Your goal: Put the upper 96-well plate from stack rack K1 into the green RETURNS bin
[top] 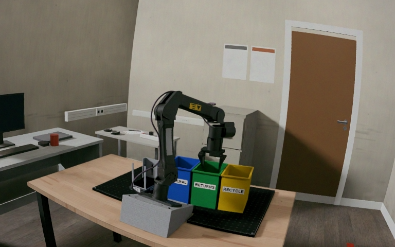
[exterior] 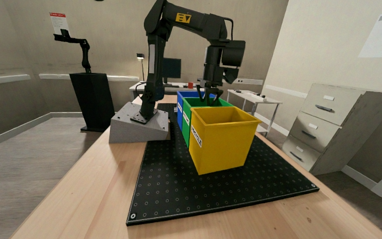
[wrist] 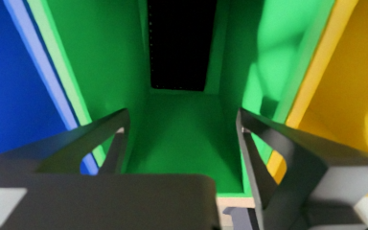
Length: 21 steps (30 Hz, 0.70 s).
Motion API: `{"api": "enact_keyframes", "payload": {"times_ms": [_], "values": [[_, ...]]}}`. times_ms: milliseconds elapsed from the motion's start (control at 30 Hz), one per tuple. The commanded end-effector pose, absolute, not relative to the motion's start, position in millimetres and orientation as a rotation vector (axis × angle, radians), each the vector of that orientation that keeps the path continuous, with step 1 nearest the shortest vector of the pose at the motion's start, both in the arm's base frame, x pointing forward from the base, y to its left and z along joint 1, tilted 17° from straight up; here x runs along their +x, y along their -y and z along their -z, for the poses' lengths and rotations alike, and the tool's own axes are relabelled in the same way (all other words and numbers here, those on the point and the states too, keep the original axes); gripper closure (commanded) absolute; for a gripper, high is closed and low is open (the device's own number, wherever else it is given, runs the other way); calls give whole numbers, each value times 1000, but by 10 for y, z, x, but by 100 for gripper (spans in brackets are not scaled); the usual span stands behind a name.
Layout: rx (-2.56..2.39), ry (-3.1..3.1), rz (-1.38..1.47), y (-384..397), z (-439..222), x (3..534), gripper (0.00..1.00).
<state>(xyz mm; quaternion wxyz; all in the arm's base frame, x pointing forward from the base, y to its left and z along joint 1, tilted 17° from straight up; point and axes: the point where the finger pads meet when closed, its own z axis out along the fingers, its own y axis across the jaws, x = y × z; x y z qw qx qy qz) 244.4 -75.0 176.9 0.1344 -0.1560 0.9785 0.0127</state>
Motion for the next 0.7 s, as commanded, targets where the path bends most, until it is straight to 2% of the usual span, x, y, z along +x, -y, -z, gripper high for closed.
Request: {"api": "enact_keyframes", "payload": {"times_ms": [0, 667], "values": [[-444, -2774, 2, 767, -2020, 2427, 18], [-444, -2775, 3, 778, -2302, 2329, 18]]}}
